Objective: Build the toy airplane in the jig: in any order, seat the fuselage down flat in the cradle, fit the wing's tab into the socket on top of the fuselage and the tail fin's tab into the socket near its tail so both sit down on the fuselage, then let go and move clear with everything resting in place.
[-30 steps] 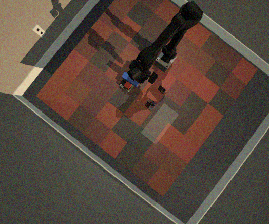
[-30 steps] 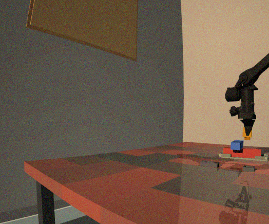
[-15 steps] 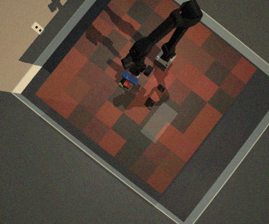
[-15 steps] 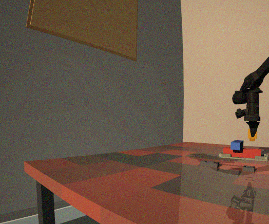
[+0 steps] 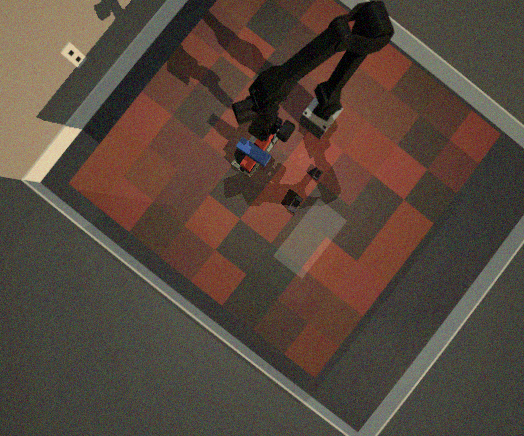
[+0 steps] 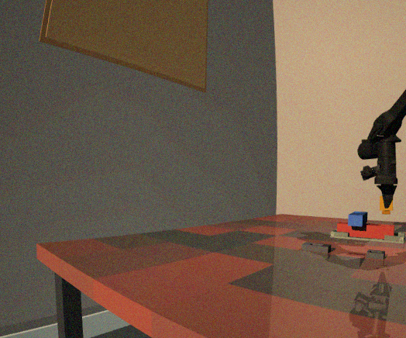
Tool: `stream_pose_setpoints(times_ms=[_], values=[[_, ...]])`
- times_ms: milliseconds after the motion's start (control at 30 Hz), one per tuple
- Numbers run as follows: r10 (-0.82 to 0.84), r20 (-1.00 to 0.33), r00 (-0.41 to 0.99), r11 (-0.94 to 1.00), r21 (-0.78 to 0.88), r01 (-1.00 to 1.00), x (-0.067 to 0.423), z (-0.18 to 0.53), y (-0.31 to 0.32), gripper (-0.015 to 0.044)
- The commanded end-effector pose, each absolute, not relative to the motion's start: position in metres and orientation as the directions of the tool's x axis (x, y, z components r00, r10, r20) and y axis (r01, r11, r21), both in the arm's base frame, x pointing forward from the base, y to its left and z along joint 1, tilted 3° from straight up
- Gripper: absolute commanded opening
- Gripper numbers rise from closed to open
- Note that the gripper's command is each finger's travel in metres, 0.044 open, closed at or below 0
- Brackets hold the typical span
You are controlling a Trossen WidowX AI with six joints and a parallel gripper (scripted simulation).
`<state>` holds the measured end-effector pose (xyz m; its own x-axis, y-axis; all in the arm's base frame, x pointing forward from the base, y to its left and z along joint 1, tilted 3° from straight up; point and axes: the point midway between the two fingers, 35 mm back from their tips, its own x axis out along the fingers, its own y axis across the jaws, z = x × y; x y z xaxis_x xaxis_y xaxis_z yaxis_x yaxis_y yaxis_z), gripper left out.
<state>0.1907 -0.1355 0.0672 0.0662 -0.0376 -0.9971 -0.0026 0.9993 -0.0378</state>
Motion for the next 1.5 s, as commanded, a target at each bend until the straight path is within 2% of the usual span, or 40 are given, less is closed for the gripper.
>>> stream_pose_setpoints(times_ms=[0, 1333, 1467], values=[[-0.035, -0.997, 0.070, 0.999, -0.035, -0.007, 0.191, 0.067, -0.135, 0.0065], [-0.034, -0.997, 0.070, 0.999, -0.035, -0.007, 0.195, 0.027, -0.136, 0.0065], [-0.039, -0.997, 0.068, 0.999, -0.039, -0.007, 0.195, 0.029, -0.137, 0.0038]])
